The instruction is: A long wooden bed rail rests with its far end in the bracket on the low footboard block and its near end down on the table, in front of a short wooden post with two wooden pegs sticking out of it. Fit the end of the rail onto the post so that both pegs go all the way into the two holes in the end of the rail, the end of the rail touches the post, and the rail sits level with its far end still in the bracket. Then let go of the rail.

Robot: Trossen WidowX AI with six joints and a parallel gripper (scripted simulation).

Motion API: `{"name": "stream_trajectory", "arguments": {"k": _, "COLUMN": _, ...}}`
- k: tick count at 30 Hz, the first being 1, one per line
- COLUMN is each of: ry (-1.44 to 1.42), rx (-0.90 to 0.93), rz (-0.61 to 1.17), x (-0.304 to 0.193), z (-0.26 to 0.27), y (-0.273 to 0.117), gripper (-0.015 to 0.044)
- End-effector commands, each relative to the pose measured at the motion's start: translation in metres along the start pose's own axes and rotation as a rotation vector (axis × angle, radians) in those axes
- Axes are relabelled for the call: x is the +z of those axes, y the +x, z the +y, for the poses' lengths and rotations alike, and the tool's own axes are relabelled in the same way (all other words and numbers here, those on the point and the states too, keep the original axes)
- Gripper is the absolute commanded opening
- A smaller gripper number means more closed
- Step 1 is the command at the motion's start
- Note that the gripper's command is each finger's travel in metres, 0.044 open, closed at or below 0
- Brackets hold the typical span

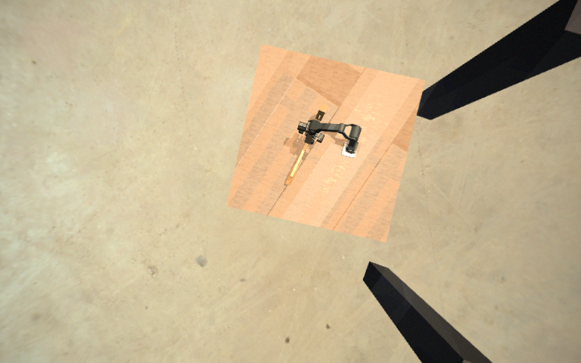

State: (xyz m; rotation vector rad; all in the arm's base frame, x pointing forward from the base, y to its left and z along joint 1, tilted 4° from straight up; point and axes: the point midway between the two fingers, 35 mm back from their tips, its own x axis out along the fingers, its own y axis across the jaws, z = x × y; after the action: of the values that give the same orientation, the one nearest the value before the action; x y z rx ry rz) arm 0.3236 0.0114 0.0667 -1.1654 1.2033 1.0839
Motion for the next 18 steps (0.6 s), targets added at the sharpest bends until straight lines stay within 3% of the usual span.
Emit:
{"name": "stream_trajectory", "arguments": {"k": 1, "ry": -0.003, "rx": -0.023, "rz": -0.011, "x": 0.0018, "z": -0.0054, "y": -0.0083, "gripper": 0.0000}}
{"name": "stream_trajectory", "arguments": {"k": 18, "ry": -0.003, "rx": -0.023, "rz": -0.011, "x": 0.0017, "z": -0.0061, "y": -0.0168, "gripper": 0.0000}}
